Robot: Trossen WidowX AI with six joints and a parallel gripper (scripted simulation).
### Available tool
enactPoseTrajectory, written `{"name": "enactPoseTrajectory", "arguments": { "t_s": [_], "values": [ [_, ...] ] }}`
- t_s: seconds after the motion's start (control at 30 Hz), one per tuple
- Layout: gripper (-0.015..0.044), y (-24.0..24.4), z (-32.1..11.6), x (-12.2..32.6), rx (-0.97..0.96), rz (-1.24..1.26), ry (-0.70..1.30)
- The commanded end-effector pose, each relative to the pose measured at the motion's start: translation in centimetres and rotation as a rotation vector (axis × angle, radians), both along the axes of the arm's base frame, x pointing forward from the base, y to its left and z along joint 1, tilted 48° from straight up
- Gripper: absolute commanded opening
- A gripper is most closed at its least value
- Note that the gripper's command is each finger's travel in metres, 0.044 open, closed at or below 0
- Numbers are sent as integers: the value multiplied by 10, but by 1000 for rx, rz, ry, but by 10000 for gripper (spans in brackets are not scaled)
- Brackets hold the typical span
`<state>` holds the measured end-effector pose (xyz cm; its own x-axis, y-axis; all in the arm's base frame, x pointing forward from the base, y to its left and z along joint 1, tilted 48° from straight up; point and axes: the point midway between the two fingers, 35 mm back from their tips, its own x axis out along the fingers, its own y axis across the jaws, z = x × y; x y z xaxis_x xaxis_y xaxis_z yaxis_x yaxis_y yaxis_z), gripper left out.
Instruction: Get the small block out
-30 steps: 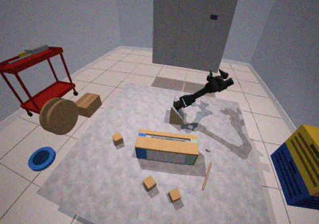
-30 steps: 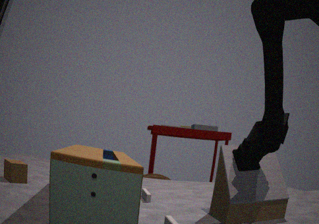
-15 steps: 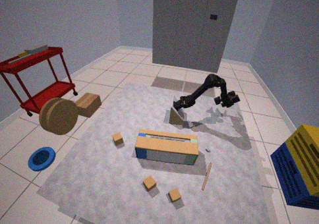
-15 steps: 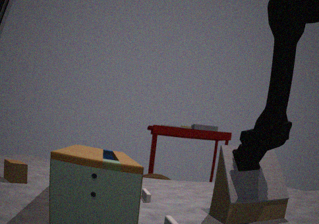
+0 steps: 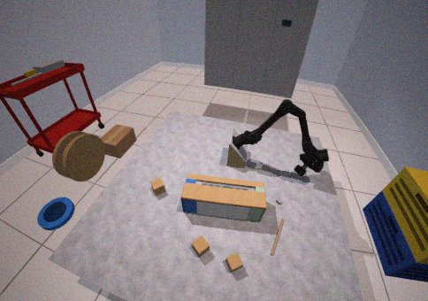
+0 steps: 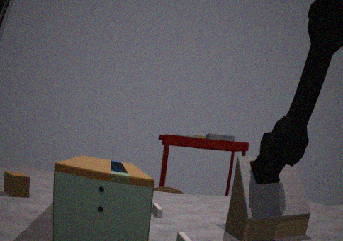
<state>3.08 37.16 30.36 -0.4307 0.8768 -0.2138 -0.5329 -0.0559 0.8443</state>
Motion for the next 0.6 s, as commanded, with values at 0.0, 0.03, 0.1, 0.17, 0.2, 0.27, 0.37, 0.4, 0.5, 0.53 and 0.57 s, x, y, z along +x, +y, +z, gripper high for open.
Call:
{"name": "enactPoseTrajectory", "arguments": {
  "t_s": [0.0, 0.03, 0.1, 0.17, 0.2, 0.27, 0.37, 0.4, 0.5, 0.53, 0.57],
  "values": [
    [400, -7, -13, 73, 1, -172, -180],
    [400, -11, -16, 90, -5, -210, -222],
    [400, -22, -22, 123, -23, -282, -307],
    [400, -37, -29, 155, -49, -350, -390],
    [400, -45, -32, 170, -66, -381, -431],
    [400, -63, -39, 200, -106, -440, -512],
    [400, -95, -53, 239, -185, -511, -625],
    [400, -107, -57, 251, -215, -530, -661],
    [400, -146, -72, 284, -313, -579, -760],
    [400, -160, -76, 293, -349, -592, -790],
    [400, -175, -81, 302, -383, -600, -821]
  ]
}}
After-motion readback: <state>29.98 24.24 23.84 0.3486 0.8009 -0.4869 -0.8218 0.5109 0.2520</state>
